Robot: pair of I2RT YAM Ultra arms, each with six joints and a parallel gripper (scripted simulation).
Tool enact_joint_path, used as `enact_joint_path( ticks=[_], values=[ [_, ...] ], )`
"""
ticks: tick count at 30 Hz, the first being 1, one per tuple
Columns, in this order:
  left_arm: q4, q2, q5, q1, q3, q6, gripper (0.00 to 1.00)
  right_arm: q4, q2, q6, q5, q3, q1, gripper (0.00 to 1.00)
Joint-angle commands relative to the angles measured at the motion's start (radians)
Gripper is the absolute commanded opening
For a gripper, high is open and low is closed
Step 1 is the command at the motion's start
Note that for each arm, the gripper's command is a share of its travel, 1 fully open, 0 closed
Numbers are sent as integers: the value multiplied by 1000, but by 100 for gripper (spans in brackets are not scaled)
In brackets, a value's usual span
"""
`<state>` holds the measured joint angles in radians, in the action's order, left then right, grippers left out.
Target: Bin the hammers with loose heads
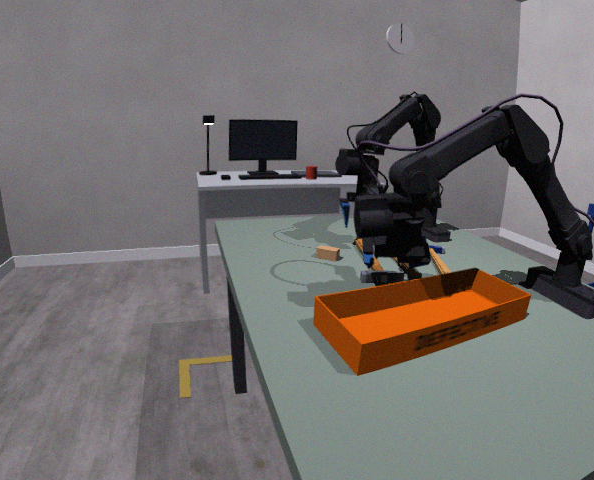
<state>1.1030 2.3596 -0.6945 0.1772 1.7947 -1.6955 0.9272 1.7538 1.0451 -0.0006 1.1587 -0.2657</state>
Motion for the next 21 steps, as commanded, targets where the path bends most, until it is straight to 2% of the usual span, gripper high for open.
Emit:
enact_joint_path(
  ticks=[1, 10, 14, 15, 21],
  values=[
    [2, -5, -27, 0, 1, -7, 100, 107, -54, 1, 3, 78, 1, 100],
    [2, -5, -27, 0, 1, -7, 100, 112, 12, 16, 0, 97, 15, 100],
    [2, -5, -27, 0, 1, -7, 100, 51, -7, -64, -2, 60, -21, 55],
    [2, -5, -27, 0, 1, -7, 100, 36, -9, -84, -4, 46, -40, 48],
    [2, -5, -27, 0, 1, -7, 100, -26, -20, -167, -4, -34, -152, 48]
  ],
)
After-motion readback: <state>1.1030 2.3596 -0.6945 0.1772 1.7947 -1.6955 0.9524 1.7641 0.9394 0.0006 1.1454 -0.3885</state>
